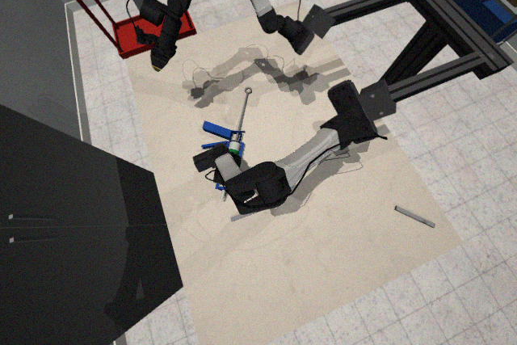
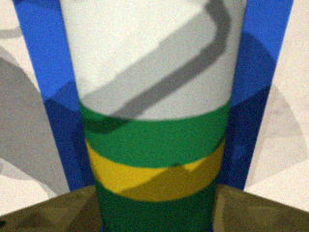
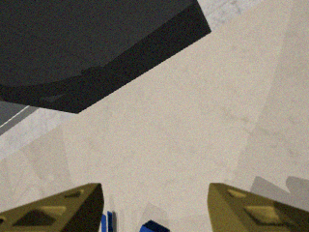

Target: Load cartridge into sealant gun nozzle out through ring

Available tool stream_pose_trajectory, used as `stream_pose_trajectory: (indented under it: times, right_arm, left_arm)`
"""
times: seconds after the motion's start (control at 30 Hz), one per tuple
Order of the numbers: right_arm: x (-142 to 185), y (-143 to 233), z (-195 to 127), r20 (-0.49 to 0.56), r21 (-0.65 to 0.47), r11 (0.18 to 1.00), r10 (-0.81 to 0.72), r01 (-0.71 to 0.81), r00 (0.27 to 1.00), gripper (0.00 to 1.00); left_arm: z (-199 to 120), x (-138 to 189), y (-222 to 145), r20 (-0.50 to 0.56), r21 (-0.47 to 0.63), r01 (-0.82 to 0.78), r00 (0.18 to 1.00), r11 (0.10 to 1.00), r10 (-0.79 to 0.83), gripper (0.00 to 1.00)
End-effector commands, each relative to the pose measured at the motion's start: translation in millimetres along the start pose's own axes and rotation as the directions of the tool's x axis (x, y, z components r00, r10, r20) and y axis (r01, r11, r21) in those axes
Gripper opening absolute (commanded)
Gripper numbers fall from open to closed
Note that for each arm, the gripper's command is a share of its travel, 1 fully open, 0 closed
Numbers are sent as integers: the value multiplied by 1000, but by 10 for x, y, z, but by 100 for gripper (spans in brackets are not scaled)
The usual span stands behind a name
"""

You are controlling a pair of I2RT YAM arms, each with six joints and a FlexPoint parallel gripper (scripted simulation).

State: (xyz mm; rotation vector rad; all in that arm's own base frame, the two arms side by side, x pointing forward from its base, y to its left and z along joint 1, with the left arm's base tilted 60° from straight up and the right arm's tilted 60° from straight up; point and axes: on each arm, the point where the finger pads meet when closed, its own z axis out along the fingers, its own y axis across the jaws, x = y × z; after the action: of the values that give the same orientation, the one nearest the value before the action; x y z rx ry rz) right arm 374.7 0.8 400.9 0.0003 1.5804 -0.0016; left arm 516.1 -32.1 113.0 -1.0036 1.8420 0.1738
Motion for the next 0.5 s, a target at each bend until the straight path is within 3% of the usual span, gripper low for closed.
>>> stream_pose_trajectory:
  times: [0.0,0.23,0.47]
  right_arm:
    - [9,-9,-8,-5,0,1000,9,-9,1000,52]
    - [9,-9,-8,-5,0,1000,9,-9,1000,52]
    - [9,-9,-8,-5,0,1000,9,-9,1000,52]
  left_arm:
    - [-52,-254,-29,-4,17,29,1000,999,-29,0]
    - [-225,-104,-224,-22,63,15,1000,998,-14,0]
    - [-149,-109,-156,-17,35,19,1000,999,-18,0]
